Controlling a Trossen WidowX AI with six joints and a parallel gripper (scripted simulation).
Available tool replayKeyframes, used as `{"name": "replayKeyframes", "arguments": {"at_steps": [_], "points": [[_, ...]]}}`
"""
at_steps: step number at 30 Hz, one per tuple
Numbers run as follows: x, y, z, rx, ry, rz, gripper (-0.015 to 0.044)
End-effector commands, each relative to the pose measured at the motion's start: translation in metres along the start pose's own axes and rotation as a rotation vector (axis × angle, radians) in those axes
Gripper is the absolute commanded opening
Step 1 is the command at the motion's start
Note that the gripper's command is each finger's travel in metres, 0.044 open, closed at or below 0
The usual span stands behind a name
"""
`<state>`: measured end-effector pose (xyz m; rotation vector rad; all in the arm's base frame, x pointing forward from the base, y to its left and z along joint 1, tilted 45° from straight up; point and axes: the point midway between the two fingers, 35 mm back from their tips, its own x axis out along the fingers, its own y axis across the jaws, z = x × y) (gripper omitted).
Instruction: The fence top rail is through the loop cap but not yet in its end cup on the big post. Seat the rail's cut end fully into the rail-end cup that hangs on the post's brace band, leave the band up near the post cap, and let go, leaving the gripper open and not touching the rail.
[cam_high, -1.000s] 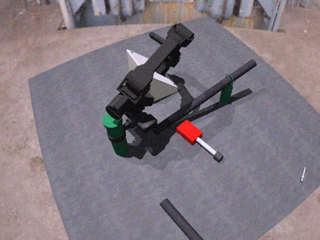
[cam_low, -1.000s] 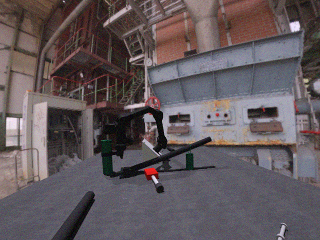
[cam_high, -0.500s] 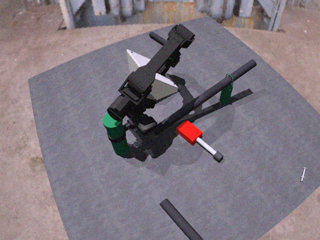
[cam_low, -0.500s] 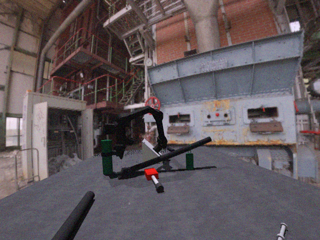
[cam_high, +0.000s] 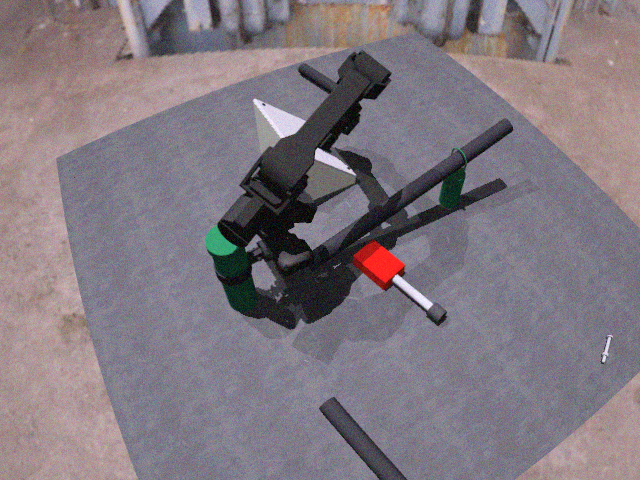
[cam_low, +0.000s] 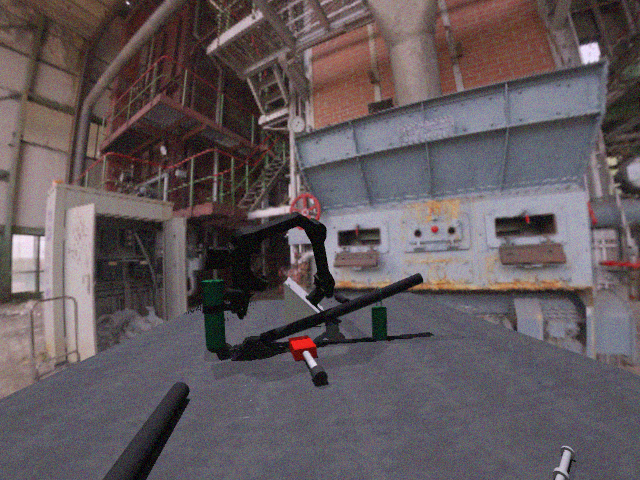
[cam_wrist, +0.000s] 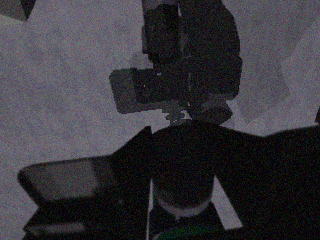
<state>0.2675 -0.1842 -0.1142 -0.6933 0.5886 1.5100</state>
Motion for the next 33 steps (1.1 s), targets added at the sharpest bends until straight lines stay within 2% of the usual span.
{"name": "replayKeyframes", "arguments": {"at_steps": [1,33], "points": [[-0.0001,-0.0034,0.0007,0.030,-0.005,-0.003,0.0000],[-0.0011,-0.0025,0.0000,0.017,-0.002,-0.004,0.0000]]}}
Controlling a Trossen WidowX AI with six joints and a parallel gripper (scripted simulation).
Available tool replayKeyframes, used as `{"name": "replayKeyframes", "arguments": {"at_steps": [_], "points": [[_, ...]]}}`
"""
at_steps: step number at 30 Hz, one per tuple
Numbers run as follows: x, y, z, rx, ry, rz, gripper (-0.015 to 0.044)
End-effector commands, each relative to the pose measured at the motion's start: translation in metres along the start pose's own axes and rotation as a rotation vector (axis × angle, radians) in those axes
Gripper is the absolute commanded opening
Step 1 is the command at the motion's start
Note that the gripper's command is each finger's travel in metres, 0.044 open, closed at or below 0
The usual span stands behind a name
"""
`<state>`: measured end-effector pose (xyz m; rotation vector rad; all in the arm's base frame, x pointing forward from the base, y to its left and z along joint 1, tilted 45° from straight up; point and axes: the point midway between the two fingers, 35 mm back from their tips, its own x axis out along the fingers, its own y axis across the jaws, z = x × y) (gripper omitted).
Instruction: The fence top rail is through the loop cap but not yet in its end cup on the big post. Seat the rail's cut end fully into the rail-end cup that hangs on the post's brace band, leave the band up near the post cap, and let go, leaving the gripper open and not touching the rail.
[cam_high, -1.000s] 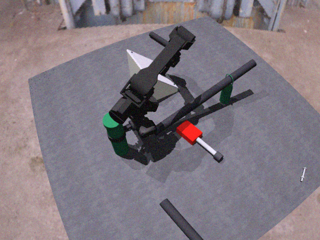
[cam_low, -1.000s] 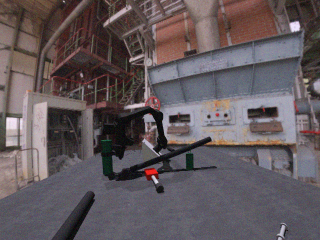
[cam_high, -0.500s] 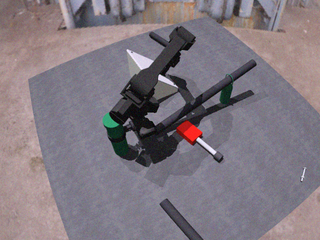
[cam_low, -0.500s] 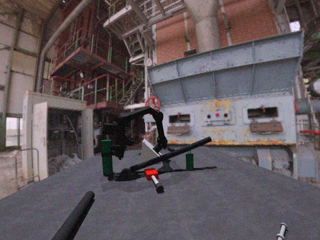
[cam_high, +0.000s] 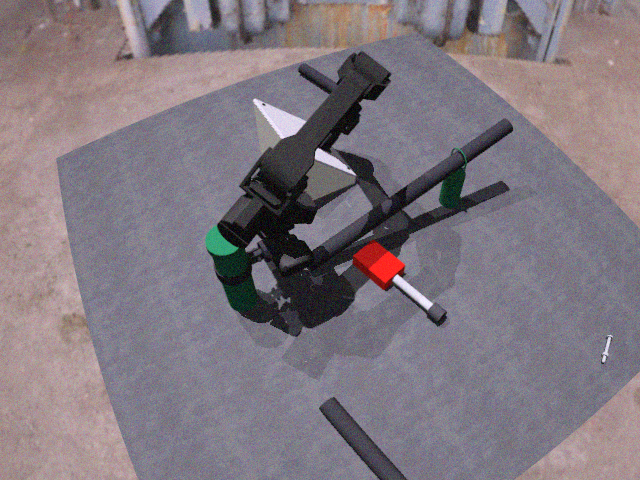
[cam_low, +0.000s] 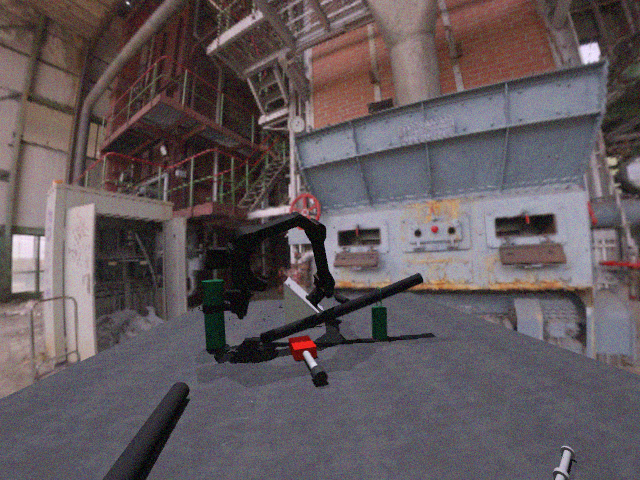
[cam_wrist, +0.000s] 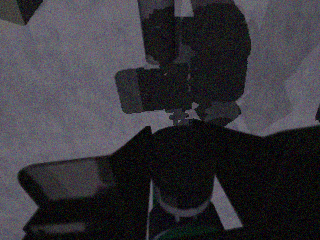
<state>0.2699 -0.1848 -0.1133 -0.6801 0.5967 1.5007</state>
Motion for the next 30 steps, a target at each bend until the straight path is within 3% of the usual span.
{"name": "replayKeyframes", "arguments": {"at_steps": [1,3,13,20,30], "points": [[0.000,0.000,0.000,0.001,0.000,0.000,0.0000],[0.000,0.000,0.000,0.001,0.000,0.000,0.0000],[-0.001,0.000,0.001,0.001,0.000,0.000,0.0263],[-0.019,-0.001,0.018,0.008,-0.002,0.001,0.0440],[-0.040,0.000,0.040,0.015,-0.004,0.002,0.0440]]}}
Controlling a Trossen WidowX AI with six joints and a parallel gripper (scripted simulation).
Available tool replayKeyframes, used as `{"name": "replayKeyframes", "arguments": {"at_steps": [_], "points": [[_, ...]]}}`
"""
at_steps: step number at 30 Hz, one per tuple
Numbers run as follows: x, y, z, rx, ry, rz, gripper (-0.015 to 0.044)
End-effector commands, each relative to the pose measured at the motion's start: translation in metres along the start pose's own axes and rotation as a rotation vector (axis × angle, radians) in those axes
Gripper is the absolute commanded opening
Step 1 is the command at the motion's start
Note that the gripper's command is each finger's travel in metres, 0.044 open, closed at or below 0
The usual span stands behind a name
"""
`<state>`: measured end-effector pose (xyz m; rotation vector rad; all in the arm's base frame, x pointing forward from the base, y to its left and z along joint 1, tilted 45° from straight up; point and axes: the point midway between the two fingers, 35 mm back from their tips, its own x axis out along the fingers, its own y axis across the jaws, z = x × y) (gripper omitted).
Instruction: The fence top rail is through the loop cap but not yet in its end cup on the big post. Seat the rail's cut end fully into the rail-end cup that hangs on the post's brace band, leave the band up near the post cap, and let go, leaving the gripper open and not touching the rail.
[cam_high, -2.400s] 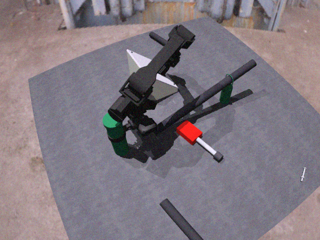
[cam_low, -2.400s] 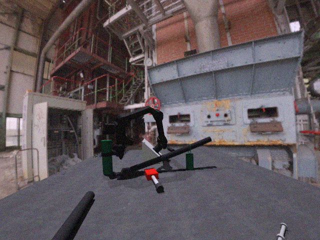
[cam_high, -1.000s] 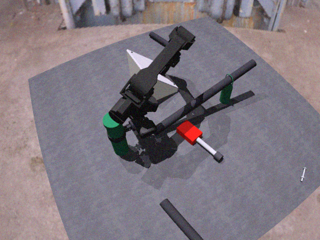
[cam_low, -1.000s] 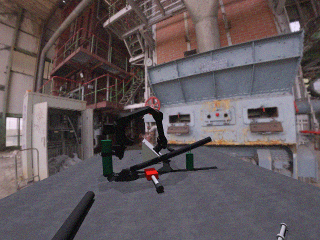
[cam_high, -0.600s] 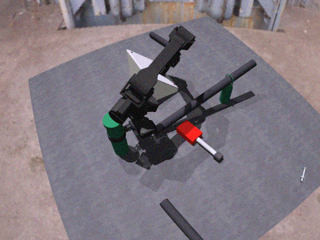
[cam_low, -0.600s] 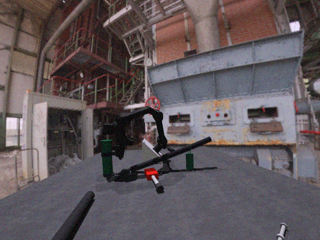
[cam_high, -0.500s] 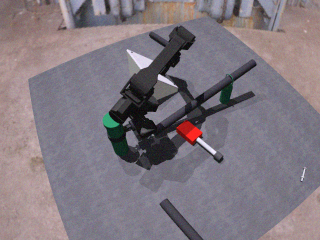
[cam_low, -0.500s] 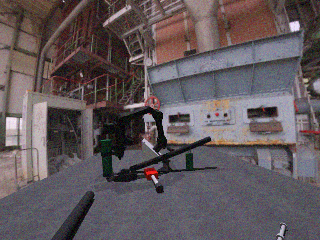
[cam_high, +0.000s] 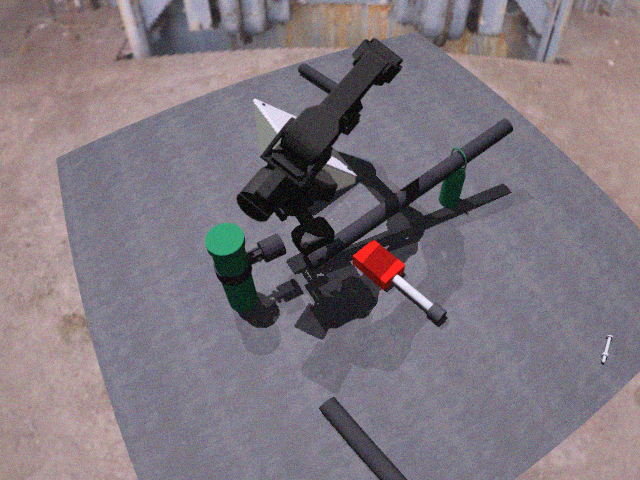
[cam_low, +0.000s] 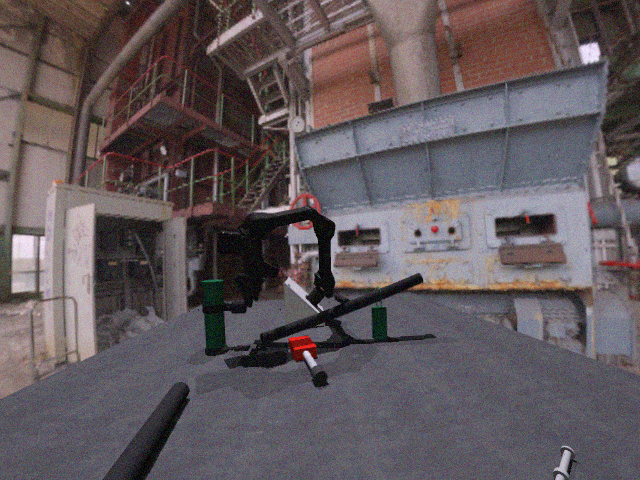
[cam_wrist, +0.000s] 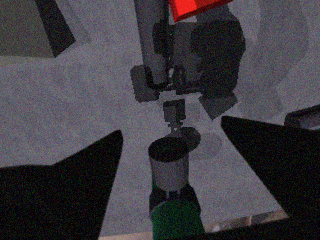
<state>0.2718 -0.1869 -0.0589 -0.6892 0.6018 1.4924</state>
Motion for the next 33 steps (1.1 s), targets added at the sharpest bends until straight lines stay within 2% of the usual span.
{"name": "replayKeyframes", "arguments": {"at_steps": [1,3,10,20,25,33], "points": [[0.001,0.003,0.004,0.015,-0.014,0.009,0.0440],[-0.005,0.000,0.004,0.062,0.004,-0.017,0.0440],[-0.044,0.000,0.045,0.695,-0.019,-0.198,0.0440],[-0.083,0.013,0.108,1.563,-0.265,-0.416,0.0440],[-0.089,0.018,0.123,1.778,-0.367,-0.445,0.0440],[-0.089,0.018,0.123,1.786,-0.371,-0.446,0.0440]]}}
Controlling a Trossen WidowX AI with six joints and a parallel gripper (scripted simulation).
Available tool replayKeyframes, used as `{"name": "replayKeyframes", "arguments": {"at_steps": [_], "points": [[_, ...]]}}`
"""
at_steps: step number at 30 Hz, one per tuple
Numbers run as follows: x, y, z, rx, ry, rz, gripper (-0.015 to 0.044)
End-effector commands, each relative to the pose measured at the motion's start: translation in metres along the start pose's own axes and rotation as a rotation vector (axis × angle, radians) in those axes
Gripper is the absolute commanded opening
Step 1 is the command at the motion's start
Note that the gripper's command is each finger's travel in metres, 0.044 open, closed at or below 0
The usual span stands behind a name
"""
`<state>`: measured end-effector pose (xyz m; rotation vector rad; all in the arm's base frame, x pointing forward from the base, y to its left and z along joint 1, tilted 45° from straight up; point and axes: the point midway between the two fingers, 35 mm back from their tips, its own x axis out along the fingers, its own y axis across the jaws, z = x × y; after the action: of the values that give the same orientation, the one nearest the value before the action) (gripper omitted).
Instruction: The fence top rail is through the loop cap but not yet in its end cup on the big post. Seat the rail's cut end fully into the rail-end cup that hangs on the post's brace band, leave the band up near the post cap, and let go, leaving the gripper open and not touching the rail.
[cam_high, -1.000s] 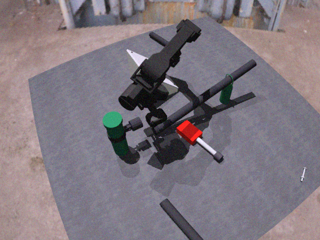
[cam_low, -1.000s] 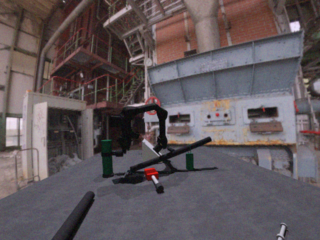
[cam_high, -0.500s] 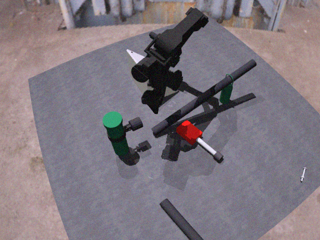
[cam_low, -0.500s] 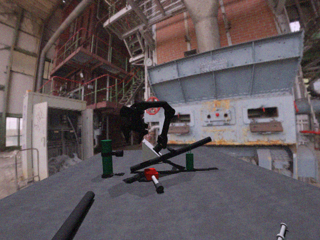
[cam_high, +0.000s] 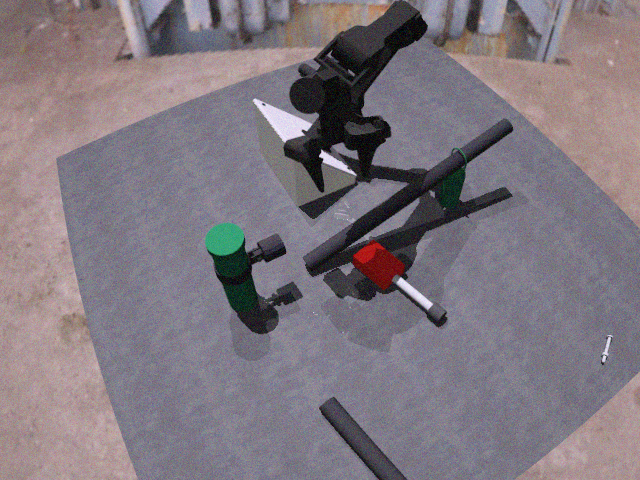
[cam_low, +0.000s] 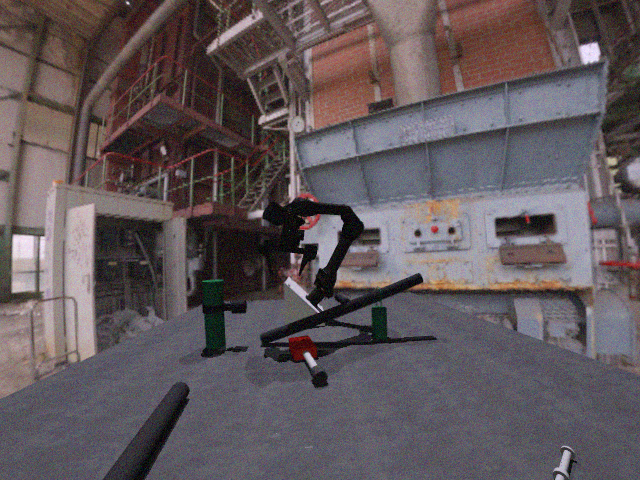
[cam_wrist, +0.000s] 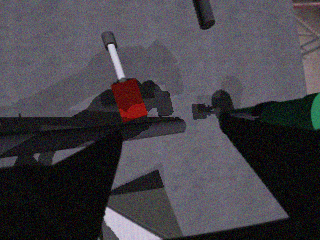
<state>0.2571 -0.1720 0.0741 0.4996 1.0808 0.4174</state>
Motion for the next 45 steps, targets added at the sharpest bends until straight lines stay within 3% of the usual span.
{"name": "replayKeyframes", "arguments": {"at_steps": [1,14,21,29,45], "points": [[-0.007,0.021,-0.006,0.314,-0.074,0.012,0.0440],[-0.002,0.023,-0.006,0.405,-0.040,0.023,0.0440],[0.032,0.037,-0.004,0.969,0.193,0.008,0.0440],[0.069,0.057,-0.008,1.594,0.447,-0.212,0.0440],[0.075,0.058,-0.010,1.607,0.452,-0.219,0.0440]]}}
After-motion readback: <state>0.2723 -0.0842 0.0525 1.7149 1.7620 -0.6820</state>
